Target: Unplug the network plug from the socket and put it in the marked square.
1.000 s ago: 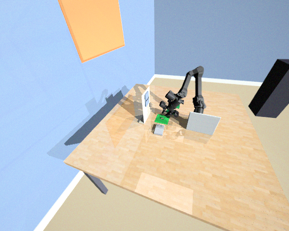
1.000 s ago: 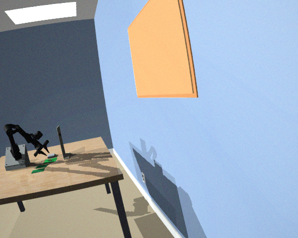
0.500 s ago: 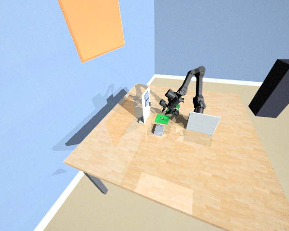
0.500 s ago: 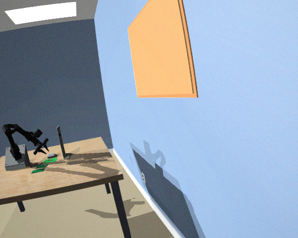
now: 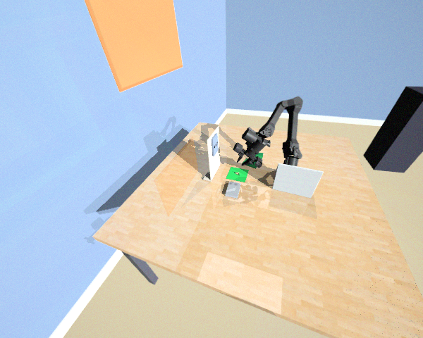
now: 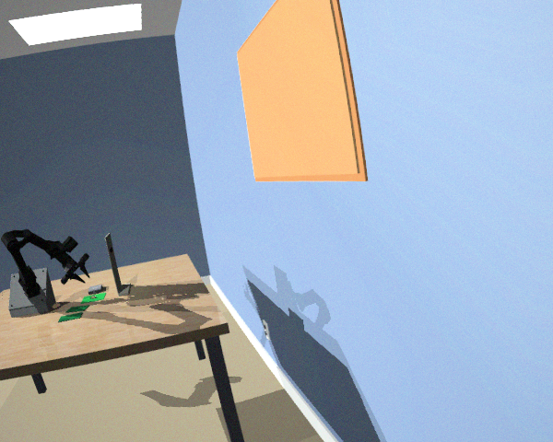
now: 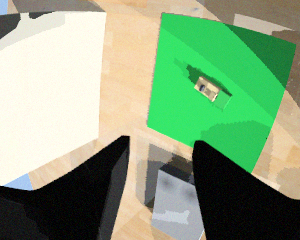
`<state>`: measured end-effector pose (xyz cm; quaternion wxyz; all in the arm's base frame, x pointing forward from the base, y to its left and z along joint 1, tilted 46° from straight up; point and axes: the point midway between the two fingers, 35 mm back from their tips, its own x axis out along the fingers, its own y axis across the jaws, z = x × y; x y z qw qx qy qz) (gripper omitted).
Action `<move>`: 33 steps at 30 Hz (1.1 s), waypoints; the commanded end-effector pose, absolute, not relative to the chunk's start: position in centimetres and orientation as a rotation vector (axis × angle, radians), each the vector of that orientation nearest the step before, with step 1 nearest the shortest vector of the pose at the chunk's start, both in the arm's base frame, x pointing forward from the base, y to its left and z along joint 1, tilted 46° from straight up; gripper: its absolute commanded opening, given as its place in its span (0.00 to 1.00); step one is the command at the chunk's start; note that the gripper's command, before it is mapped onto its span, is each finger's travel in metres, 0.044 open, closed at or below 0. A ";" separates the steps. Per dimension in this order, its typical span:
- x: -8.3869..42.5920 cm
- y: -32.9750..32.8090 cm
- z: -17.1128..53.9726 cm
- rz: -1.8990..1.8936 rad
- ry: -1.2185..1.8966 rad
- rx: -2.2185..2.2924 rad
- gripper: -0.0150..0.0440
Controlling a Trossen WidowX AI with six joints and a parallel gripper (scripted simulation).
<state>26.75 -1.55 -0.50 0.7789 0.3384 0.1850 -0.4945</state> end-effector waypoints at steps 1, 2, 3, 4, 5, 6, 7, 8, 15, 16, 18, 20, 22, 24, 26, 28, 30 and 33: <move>26.8 -1.2 0.1 -1.068 0.391 0.737 0.52; 26.8 -1.1 0.2 -1.068 0.391 0.737 0.52; 26.8 -1.0 0.3 -1.068 0.391 0.737 0.52; 26.8 -0.9 0.4 -1.068 0.391 0.736 0.52; 26.8 -0.9 0.5 -1.068 0.390 0.736 0.52; 26.8 -0.8 0.6 -1.067 0.390 0.736 0.52; 26.8 -0.7 0.7 -1.067 0.390 0.736 0.52; 26.8 -0.6 0.8 -1.067 0.390 0.736 0.52; 26.7 -0.1 1.5 -1.066 0.388 0.734 0.52; 26.7 0.0 1.6 -1.066 0.387 0.734 0.52; 26.7 0.1 1.8 -1.066 0.387 0.734 0.52; 26.7 0.3 2.0 -1.065 0.386 0.733 0.52; 26.7 0.1 1.6 -1.067 0.395 0.728 0.52; 26.8 0.4 1.8 -1.066 0.396 0.729 0.52; 27.0 0.9 2.2 -1.064 0.397 0.730 0.52; 27.2 1.4 2.6 -1.062 0.398 0.731 0.52; 27.4 1.8 3.0 -1.061 0.399 0.732 0.52; 27.6 2.5 3.6 -1.061 0.400 0.733 0.52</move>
